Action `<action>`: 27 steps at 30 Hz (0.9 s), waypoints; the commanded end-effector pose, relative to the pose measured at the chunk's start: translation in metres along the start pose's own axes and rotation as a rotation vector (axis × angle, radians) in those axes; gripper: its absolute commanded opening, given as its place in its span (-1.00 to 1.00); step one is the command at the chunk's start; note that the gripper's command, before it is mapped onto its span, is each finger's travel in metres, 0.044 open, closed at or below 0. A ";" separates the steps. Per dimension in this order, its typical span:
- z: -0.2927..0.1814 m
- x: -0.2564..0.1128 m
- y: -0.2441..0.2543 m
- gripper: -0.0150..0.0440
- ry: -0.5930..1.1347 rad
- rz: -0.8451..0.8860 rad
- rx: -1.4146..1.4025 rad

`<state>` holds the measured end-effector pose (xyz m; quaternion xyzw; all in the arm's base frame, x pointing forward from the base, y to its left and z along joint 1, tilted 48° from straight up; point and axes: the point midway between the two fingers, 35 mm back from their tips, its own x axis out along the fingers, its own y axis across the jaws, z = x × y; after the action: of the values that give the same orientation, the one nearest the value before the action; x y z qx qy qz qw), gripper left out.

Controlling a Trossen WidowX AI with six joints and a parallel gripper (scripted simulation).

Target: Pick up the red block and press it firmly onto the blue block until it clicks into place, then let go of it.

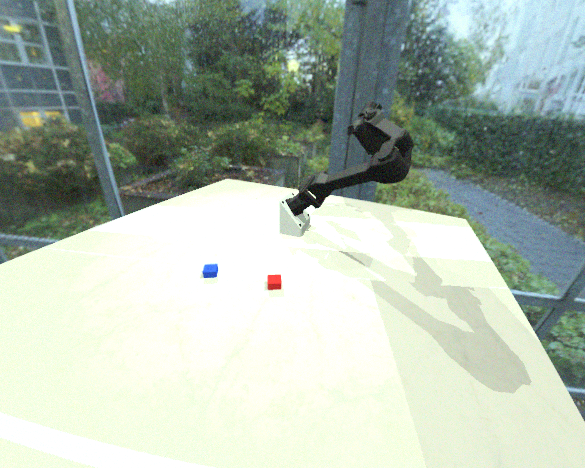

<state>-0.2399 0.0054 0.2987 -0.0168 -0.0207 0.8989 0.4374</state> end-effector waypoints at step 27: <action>-0.143 -0.313 0.073 1.00 0.134 1.488 -1.180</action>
<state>-0.1353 -0.2647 0.1695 -0.2888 -0.3831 0.8419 -0.2471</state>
